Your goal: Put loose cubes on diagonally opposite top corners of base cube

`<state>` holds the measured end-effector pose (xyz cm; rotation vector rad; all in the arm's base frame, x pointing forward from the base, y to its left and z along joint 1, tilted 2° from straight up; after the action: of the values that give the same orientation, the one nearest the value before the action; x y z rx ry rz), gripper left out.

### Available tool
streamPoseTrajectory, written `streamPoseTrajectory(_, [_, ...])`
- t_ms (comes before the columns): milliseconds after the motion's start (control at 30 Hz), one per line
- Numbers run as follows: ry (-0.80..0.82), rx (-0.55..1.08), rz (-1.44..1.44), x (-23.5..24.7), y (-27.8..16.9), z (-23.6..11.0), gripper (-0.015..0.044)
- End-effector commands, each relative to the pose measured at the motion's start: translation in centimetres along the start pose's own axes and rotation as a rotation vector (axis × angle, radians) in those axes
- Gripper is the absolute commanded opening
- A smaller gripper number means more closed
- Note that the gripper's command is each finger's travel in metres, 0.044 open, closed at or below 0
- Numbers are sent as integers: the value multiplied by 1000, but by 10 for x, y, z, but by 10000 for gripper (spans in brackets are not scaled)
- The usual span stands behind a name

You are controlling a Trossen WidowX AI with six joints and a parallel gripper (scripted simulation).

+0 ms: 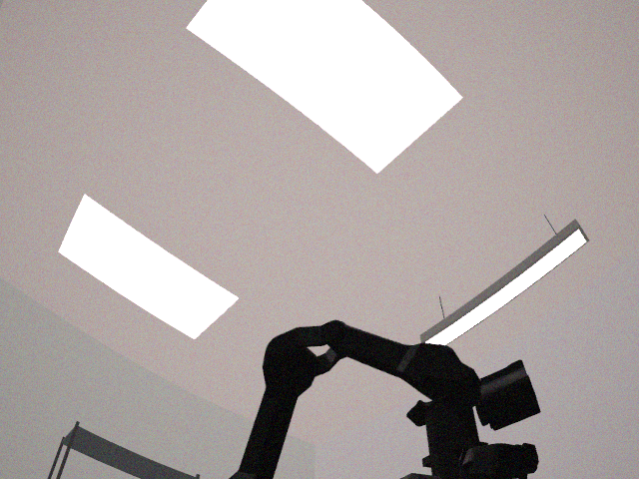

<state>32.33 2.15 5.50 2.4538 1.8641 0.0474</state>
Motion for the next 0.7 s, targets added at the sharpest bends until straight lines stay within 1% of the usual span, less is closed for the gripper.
streamPoseTrajectory(0, [0,7,-2,0,-2,2,105])
streamPoseTrajectory(133, [0,7,-2,0,-2,2,105])
streamPoseTrajectory(267, [0,7,-2,0,-2,2,205])
streamPoseTrajectory(433, [0,7,-2,0,-2,2,205])
streamPoseTrajectory(533, [0,1,0,0,0,-7,205])
streamPoseTrajectory(667, [0,0,0,0,0,-11,205])
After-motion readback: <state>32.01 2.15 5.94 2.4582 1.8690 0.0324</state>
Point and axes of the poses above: the point midway between the two fingers, 35 mm back from their tips, its own z axis out along the fingers, its own x axis across the jaws, y = z × x, the point moved 2 cm from there along -z, back along the fingers, and after that the axes turned 7 degrees about -z, right-handed, at the moved point
